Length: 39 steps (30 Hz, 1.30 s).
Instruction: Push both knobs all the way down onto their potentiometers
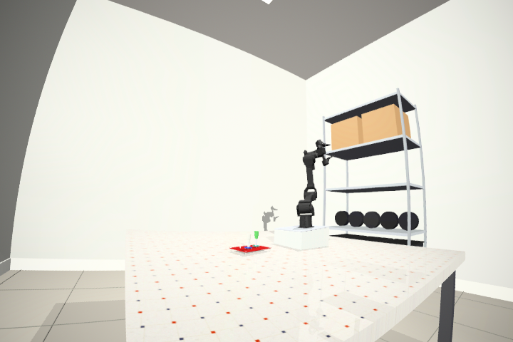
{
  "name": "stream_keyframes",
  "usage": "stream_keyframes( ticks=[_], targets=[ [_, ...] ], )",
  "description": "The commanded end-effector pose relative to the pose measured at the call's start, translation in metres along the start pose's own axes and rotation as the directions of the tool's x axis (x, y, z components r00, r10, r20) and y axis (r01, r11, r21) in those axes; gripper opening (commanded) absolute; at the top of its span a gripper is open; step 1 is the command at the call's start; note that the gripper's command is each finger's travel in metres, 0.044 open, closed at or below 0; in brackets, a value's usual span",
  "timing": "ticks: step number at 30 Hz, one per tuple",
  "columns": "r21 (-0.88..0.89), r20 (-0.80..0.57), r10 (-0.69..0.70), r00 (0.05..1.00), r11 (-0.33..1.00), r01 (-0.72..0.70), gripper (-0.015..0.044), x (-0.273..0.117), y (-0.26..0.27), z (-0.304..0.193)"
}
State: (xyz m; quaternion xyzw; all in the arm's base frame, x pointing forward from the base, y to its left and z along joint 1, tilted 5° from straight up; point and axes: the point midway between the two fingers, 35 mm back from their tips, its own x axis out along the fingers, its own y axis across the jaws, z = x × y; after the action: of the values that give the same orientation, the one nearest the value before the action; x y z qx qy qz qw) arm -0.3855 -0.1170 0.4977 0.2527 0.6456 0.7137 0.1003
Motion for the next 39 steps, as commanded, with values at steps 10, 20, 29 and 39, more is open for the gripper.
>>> stream_keyframes(
  ticks=[10,20,29,39],
  targets=[
    [0.225,-0.010,0.083,0.996,0.971,-0.079,0.0138,-0.012,0.034,0.024],
    [0.373,-0.063,0.221,0.973,0.910,-0.183,0.0000,-0.033,0.082,0.047],
    [0.569,0.014,0.345,0.939,0.769,-0.291,0.0000,-0.043,0.124,0.100],
    [0.722,0.113,0.481,0.869,0.561,-0.405,0.0000,-0.059,0.155,0.151]
  ],
)
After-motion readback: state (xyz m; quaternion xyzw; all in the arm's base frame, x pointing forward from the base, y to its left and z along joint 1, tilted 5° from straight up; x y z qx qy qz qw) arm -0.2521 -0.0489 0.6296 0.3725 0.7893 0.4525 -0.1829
